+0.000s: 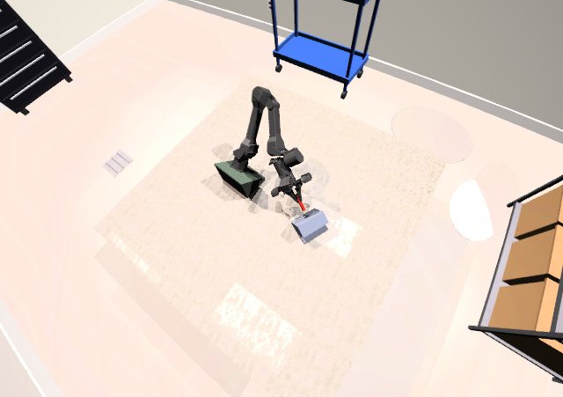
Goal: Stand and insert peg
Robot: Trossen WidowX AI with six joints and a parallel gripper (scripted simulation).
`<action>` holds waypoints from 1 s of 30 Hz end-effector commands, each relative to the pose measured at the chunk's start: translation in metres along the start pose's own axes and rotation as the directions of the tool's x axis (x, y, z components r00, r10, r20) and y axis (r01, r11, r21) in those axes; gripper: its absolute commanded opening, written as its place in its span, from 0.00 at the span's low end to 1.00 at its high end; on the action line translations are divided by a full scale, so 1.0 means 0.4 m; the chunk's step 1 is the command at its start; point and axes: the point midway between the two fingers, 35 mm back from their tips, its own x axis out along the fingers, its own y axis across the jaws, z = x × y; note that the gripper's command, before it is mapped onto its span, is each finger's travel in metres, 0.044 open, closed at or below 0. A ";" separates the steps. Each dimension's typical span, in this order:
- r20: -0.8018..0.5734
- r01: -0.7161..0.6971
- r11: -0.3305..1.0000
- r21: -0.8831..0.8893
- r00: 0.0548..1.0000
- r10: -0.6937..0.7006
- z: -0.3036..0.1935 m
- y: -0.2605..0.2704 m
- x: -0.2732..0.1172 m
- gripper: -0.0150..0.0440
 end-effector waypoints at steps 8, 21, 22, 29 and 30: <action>0.005 0.002 1.000 0.002 1.000 -0.002 -0.003 -0.009 0.016 0.25; 0.005 0.001 1.000 -0.002 1.000 -0.001 -0.004 -0.010 0.061 0.25; 0.005 0.001 1.000 -0.002 1.000 -0.001 -0.004 -0.010 0.065 0.25; 0.004 -0.002 1.000 -0.007 1.000 0.002 -0.004 -0.008 0.056 0.25; 0.004 -0.002 1.000 -0.007 1.000 0.002 -0.004 -0.008 0.056 0.25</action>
